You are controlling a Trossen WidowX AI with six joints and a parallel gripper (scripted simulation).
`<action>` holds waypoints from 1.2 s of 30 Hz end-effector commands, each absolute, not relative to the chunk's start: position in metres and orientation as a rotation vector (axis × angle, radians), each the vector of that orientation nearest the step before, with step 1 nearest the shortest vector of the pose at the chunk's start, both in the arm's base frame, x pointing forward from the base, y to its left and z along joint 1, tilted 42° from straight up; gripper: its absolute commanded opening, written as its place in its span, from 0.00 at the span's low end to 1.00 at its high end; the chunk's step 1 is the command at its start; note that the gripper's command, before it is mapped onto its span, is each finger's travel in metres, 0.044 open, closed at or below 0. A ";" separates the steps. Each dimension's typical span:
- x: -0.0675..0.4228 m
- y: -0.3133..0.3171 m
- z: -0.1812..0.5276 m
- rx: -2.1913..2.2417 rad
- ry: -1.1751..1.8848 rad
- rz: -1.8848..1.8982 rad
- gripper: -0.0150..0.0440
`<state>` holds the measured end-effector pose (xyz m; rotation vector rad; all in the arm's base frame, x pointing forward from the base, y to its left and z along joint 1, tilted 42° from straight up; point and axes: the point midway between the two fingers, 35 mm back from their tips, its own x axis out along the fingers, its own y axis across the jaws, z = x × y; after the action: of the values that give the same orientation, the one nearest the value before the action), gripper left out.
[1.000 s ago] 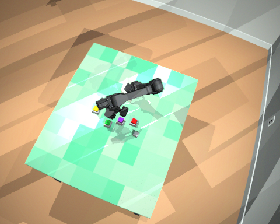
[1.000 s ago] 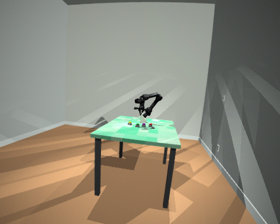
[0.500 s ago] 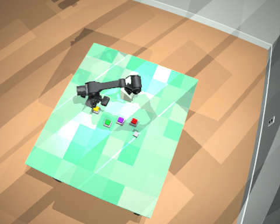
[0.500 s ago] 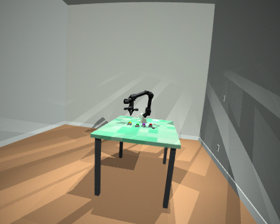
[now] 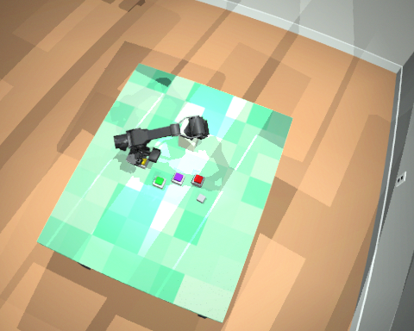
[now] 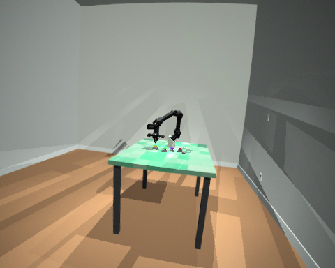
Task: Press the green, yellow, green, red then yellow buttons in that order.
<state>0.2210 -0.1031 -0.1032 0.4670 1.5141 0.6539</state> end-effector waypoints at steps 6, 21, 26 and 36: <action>0.219 -0.090 -0.115 0.479 1.519 0.655 0.29; 0.217 -0.078 -0.129 0.480 1.518 0.656 0.29; 0.217 -0.078 -0.129 0.480 1.518 0.656 0.29; 0.217 -0.078 -0.129 0.480 1.518 0.656 0.29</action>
<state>0.2191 -0.0803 -0.1286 0.4670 1.5121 0.6557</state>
